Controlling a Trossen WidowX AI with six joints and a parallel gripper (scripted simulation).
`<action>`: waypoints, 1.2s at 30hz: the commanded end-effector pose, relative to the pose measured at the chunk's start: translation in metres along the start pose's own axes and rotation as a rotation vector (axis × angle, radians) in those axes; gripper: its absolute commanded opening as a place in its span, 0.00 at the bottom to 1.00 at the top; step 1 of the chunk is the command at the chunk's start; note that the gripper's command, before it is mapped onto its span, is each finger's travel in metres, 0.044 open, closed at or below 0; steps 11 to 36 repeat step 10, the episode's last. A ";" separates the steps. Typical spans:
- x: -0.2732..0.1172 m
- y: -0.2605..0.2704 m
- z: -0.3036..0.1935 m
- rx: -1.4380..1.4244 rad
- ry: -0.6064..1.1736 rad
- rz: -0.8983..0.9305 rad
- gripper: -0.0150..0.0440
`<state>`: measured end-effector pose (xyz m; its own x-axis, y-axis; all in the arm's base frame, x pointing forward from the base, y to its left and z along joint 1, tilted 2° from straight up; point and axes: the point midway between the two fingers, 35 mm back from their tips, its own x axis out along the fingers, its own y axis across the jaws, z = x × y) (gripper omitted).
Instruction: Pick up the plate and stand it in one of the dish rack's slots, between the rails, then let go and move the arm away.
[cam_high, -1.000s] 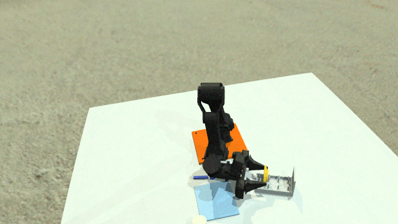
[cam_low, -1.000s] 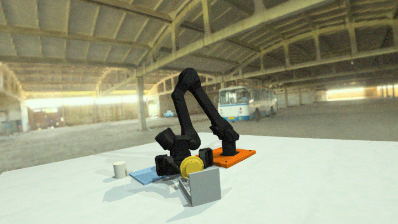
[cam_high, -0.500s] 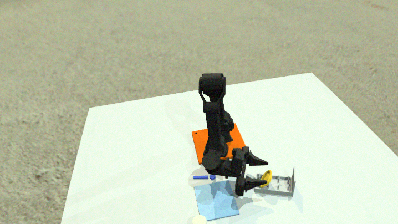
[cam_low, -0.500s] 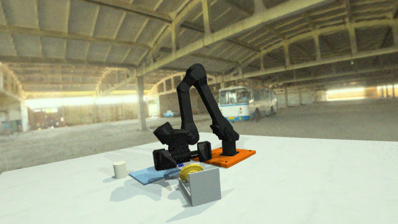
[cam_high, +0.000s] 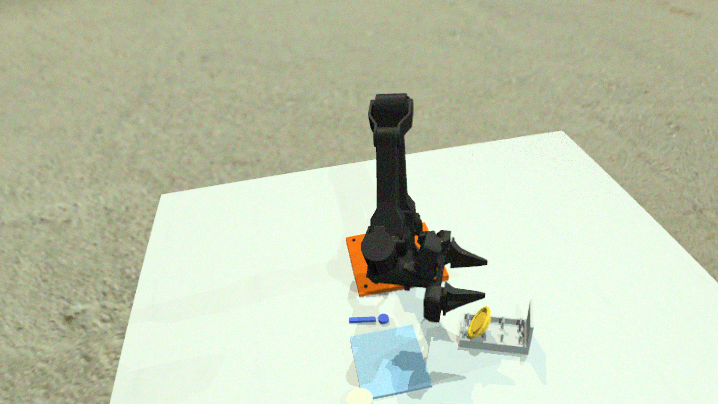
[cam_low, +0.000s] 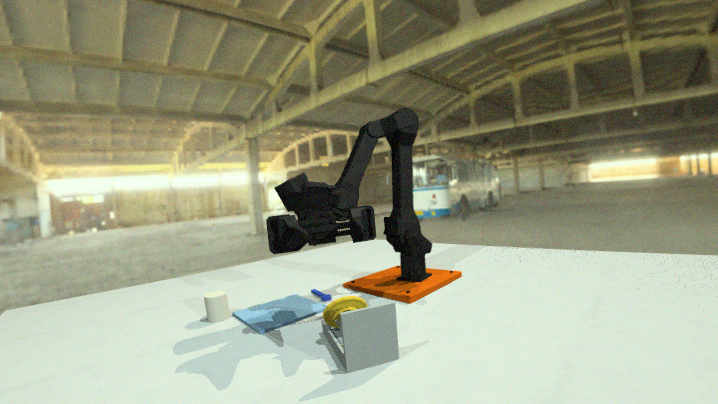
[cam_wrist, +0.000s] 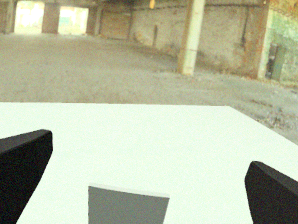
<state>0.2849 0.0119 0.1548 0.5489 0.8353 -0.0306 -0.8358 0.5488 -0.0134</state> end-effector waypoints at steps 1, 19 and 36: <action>0.000 -0.008 0.006 0.005 0.018 -0.035 0.93; -0.006 -0.055 0.015 0.129 0.168 -0.245 0.93; -0.006 -0.055 0.015 0.129 0.168 -0.245 0.93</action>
